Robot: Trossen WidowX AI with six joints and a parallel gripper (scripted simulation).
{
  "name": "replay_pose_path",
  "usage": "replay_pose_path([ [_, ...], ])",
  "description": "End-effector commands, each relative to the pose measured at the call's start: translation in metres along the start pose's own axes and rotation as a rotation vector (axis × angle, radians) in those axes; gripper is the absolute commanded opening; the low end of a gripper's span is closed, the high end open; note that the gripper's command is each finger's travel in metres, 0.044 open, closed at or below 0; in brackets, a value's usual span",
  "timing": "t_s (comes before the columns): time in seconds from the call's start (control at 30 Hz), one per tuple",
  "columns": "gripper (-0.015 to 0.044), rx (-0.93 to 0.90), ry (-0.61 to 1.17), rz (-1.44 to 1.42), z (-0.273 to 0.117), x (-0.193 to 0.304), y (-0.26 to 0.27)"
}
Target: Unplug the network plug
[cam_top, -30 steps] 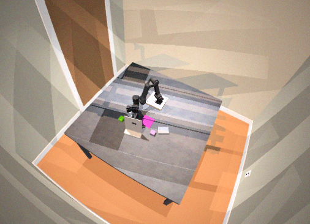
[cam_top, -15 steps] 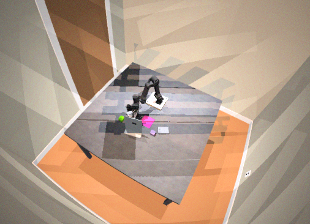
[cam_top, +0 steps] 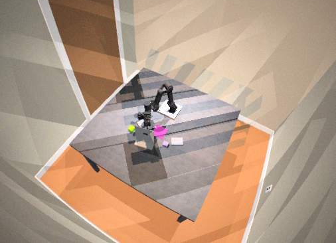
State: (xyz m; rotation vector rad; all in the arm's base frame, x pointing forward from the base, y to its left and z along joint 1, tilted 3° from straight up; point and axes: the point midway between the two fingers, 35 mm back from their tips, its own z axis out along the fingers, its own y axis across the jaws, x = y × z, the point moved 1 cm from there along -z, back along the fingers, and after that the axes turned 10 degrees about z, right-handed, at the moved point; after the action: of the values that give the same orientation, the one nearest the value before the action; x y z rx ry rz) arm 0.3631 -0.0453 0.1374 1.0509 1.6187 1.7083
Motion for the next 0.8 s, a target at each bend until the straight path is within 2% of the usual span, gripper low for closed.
replay_pose_path([
  [0.0,0.0,0.003,0.003,-0.001,-0.004,0.001,-0.002],
  [0.77,0.0,0.005,0.002,-0.001,-0.021,0.002,-0.002],
])
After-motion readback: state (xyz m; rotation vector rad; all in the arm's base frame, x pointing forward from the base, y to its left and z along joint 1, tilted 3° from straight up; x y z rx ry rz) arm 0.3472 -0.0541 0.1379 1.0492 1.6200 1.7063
